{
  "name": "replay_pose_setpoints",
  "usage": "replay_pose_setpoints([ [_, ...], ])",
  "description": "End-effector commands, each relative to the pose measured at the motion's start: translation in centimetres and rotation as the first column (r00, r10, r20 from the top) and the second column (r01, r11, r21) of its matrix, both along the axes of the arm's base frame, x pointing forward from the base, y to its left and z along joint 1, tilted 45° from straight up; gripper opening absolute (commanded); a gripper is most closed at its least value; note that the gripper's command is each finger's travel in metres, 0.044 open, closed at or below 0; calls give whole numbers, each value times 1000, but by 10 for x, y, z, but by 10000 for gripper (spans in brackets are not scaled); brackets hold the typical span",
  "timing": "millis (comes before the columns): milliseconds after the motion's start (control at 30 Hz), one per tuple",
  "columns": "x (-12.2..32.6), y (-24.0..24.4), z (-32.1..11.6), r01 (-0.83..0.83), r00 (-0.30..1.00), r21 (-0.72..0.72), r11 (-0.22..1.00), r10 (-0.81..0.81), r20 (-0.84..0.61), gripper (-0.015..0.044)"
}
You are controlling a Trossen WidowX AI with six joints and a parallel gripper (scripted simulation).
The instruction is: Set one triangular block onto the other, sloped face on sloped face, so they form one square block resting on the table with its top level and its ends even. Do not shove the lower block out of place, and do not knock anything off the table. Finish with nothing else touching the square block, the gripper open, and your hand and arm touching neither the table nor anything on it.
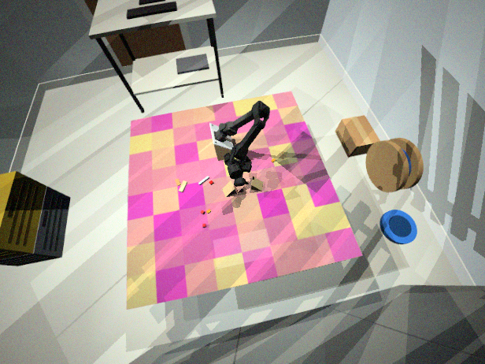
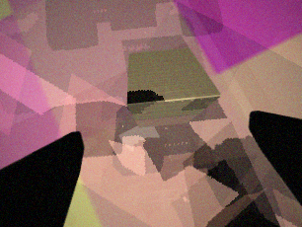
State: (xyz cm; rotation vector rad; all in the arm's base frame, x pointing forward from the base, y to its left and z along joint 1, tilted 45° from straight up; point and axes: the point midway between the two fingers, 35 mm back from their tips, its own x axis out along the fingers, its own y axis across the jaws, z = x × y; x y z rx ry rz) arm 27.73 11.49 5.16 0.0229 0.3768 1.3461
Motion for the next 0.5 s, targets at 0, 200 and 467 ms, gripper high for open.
replay_pose_setpoints([
  [0, 2, 2, -5, 3, 1000, -4, 1000, -3, -10, 440],
  [200, 5, 9, -11, -2, 1000, -15, 1000, 2, -11, 440],
  [467, 10, 19, -17, -7, 1000, -26, 1000, 6, -13, 440],
])
